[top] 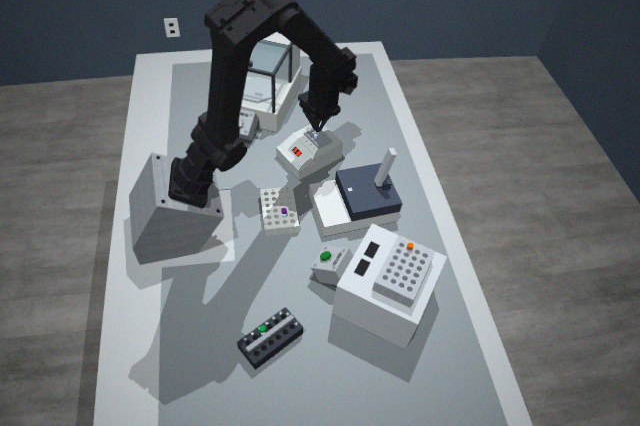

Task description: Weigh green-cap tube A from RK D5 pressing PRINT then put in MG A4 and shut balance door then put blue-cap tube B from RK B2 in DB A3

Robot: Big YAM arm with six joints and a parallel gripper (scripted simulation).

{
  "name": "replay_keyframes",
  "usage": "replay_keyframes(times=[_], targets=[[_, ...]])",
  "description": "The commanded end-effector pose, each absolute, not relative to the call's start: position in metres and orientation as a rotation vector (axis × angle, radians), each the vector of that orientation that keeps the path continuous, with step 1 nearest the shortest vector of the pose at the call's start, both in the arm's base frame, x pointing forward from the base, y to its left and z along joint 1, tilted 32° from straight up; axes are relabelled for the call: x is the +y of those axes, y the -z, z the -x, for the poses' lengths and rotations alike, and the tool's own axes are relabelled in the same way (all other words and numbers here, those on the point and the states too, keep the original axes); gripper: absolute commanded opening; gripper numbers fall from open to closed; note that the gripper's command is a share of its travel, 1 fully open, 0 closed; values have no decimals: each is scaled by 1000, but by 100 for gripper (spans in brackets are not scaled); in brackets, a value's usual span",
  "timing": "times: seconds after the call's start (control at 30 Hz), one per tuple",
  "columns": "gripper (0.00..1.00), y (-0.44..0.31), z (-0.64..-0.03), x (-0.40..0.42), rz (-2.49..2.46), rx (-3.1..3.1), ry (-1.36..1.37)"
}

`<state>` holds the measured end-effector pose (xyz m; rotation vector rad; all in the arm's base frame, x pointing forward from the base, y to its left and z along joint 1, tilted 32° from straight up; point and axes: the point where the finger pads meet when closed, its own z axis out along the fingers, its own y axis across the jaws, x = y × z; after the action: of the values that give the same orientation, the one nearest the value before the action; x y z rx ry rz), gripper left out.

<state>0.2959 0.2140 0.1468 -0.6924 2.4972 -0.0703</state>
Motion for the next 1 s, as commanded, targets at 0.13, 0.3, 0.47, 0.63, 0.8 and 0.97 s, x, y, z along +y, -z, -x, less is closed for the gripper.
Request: replay_keyframes(times=[0.13,0.3,0.47,0.63,0.8,0.97], targets=[[9,-159,-302,219,684,2475,54],[9,-159,-302,219,684,2475,54],[9,-159,-302,219,684,2475,54],[9,-159,-302,219,684,2475,54],[9,-169,-310,220,674,2460,48],[9,-169,-310,220,674,2461,48]])
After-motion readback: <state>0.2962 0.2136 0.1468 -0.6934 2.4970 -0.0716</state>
